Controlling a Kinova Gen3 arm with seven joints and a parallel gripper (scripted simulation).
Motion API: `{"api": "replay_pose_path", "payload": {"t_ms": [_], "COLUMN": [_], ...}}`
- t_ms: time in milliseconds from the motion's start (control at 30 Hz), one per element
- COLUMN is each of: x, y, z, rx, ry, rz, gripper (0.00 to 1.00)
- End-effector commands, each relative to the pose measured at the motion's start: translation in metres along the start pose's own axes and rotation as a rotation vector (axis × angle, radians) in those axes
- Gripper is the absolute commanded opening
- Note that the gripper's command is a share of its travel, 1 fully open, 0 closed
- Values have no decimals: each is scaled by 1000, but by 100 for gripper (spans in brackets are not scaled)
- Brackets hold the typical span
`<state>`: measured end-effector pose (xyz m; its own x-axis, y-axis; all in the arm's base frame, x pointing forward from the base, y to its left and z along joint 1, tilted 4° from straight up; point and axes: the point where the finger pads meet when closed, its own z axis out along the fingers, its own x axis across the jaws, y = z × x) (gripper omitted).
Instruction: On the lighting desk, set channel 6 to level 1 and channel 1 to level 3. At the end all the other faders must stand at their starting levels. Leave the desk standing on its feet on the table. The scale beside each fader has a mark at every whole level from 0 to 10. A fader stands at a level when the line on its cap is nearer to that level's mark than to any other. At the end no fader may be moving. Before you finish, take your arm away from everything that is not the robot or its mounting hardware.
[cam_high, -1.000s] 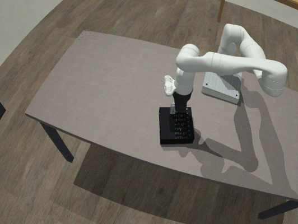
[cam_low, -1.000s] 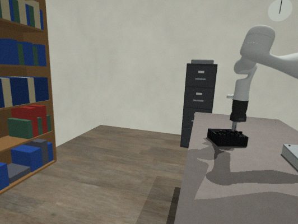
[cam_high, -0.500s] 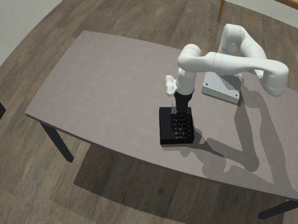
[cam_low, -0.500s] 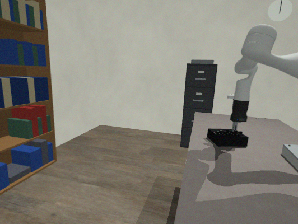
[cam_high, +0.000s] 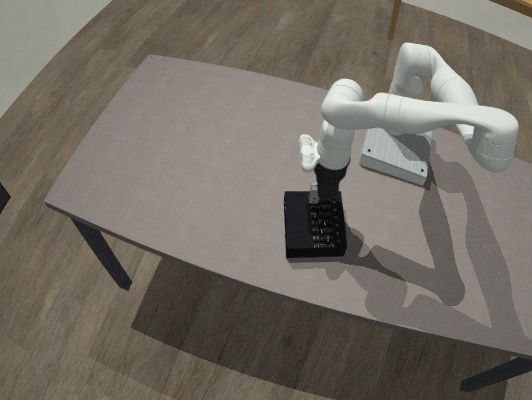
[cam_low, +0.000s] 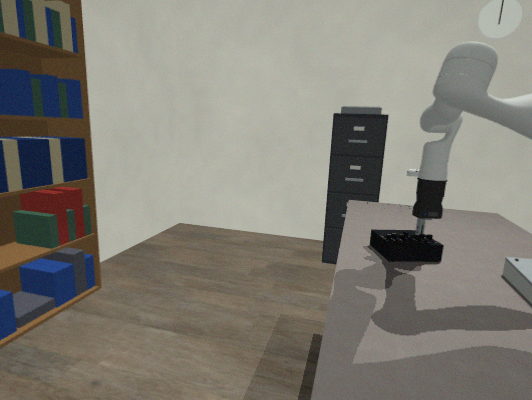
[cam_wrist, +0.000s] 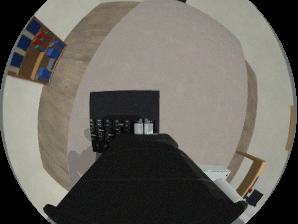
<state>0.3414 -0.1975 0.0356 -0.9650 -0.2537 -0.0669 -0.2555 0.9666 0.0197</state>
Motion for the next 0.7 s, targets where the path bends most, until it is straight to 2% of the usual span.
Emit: {"api": "replay_pose_path", "payload": {"t_ms": [0,667], "x": [-1,-1], "y": [3,13], "z": [0,0], "rx": [-2,-2], "ry": [-1,-1], "rz": [-3,-3], "gripper": [0,0]}}
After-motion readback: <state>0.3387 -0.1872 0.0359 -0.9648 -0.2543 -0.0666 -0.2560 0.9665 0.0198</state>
